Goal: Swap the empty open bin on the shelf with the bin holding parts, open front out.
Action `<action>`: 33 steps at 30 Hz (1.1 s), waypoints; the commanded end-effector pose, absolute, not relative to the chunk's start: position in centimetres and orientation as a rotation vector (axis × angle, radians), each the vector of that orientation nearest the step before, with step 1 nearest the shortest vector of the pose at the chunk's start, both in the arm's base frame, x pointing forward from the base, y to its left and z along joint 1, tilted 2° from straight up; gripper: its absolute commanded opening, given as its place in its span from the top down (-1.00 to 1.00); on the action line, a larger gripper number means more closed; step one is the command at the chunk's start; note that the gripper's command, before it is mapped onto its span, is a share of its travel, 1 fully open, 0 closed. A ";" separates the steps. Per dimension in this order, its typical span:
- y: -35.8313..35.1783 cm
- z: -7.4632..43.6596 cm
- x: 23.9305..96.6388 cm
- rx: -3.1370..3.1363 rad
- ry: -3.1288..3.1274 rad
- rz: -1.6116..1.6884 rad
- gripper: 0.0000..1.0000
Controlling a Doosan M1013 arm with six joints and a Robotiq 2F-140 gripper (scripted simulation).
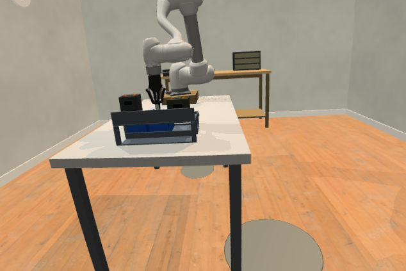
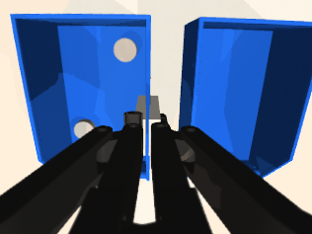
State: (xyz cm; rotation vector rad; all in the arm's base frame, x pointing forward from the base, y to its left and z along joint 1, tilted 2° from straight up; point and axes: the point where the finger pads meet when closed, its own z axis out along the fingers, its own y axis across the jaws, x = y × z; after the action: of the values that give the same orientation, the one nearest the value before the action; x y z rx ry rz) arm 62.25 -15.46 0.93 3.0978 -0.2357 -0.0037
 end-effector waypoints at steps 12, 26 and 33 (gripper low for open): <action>-15.4 3.8 62.3 3.098 -0.236 -0.003 0.80; -15.2 3.8 62.3 3.098 -0.236 -0.003 0.80; -13.2 3.6 62.4 3.098 -0.236 -0.003 0.80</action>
State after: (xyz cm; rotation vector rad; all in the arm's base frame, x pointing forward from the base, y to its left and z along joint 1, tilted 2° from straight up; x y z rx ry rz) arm 62.33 -14.54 3.71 3.0980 -0.2354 -0.0037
